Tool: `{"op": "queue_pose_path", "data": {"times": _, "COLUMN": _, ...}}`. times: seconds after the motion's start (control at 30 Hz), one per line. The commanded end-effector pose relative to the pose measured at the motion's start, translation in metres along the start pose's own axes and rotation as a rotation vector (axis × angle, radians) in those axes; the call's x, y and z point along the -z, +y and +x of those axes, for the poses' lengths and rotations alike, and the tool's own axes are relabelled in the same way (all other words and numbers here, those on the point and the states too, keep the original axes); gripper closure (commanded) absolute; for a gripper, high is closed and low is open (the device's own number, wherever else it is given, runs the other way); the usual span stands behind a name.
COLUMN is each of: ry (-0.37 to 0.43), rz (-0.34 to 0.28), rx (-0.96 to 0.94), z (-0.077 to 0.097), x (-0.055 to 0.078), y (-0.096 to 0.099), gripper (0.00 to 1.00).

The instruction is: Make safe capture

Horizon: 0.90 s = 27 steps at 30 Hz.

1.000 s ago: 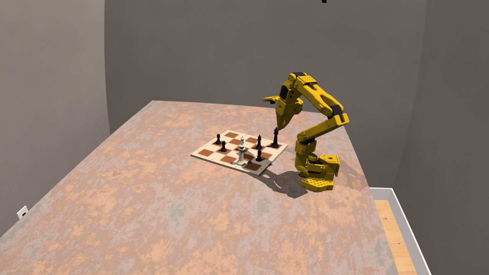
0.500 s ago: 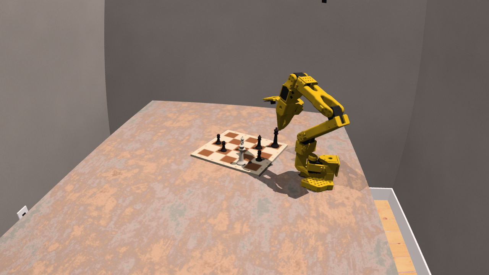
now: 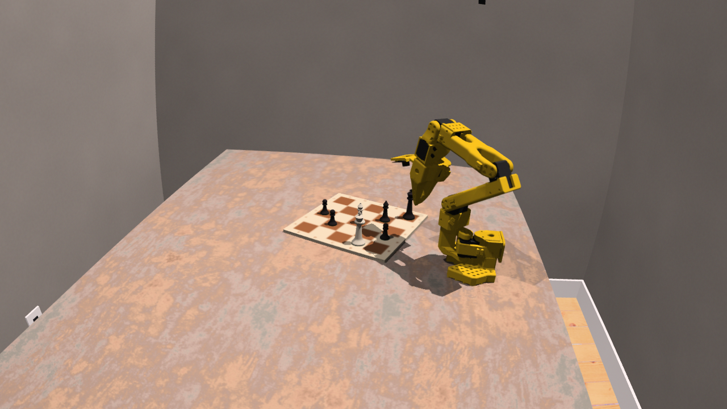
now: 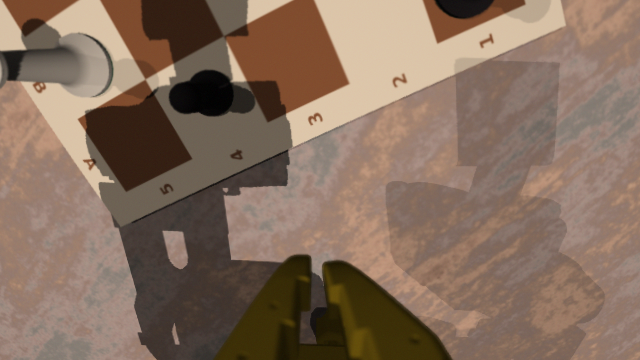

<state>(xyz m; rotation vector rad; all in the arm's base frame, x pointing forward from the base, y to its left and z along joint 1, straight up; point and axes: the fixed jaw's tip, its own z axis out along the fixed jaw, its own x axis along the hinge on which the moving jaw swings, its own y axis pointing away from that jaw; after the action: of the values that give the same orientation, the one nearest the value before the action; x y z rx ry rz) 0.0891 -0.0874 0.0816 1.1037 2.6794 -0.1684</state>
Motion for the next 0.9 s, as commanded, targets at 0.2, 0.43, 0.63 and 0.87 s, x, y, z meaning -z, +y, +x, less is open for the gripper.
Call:
{"op": "queue_pose_path", "data": {"times": 0.2, "ry": -0.011, "rz": -0.003, "rx": 0.015, "z": 0.007, "x": -0.030, "y": 0.002, "gripper": 1.00}}
{"op": "queue_pose_path", "data": {"times": 0.43, "ry": -0.011, "rz": -0.003, "rx": 0.015, "z": 0.011, "x": -0.046, "y": 0.002, "gripper": 1.00}}
{"op": "queue_pose_path", "data": {"times": 0.63, "ry": -0.011, "rz": -0.003, "rx": 0.015, "z": 0.012, "x": -0.050, "y": 0.002, "gripper": 1.00}}
{"op": "queue_pose_path", "data": {"times": 0.87, "ry": -0.011, "rz": -0.003, "rx": 0.015, "z": 0.012, "x": -0.050, "y": 0.002, "gripper": 1.00}}
